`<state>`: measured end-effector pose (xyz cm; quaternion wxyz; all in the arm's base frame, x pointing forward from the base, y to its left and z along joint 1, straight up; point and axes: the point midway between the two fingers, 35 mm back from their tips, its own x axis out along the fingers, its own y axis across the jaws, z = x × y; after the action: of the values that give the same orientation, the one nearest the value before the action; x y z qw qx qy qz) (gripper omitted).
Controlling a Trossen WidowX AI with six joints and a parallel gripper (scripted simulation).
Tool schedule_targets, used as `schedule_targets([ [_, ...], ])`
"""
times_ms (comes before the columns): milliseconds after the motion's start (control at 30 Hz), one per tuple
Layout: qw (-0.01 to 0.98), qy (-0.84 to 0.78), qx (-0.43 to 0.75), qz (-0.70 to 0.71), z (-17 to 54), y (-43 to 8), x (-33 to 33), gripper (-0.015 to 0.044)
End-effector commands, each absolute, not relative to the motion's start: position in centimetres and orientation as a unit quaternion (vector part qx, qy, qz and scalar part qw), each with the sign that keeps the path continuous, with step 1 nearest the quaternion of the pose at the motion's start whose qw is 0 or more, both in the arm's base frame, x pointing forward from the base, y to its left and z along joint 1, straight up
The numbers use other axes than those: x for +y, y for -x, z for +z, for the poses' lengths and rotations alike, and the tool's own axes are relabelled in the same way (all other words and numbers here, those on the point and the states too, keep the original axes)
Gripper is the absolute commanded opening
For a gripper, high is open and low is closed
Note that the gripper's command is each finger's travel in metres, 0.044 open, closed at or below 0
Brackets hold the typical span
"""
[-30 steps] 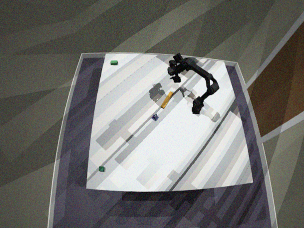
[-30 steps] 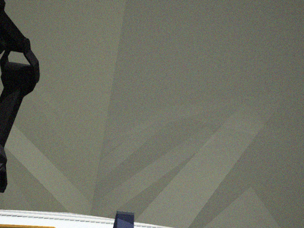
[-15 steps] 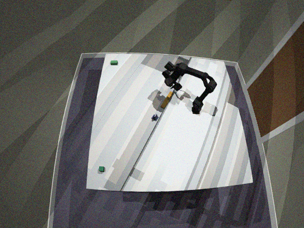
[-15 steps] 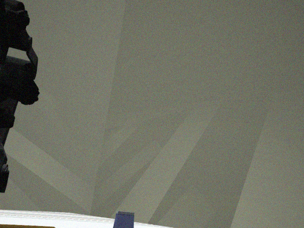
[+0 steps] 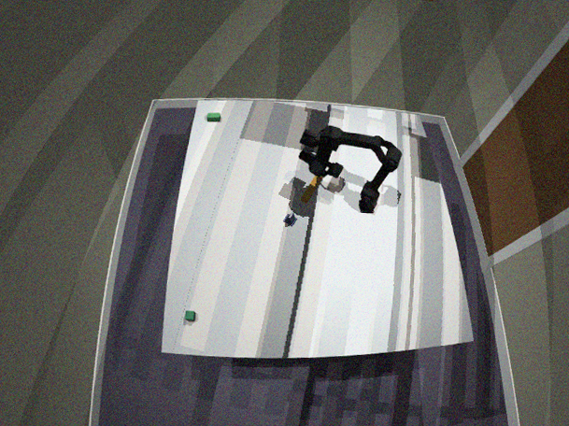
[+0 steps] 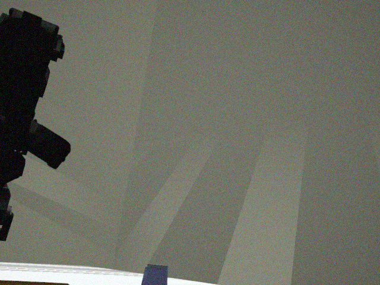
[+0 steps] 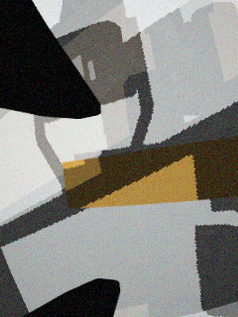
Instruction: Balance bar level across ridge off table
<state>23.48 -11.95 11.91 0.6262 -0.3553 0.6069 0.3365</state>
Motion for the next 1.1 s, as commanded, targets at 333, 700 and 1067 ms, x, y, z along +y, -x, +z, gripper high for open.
schedule_targets([
  [333, 0.618, 0.358, 0.609, 0.345, 7.2, -23.4, -11.8, 0.0315],
  [700, 0.618, 0.358, 0.609, 0.345, 6.3, -23.4, -11.8, 0.0315],
  [1067, 0.618, 0.358, 0.609, 0.345, 4.6, -23.4, -11.8, 0.0315],
])
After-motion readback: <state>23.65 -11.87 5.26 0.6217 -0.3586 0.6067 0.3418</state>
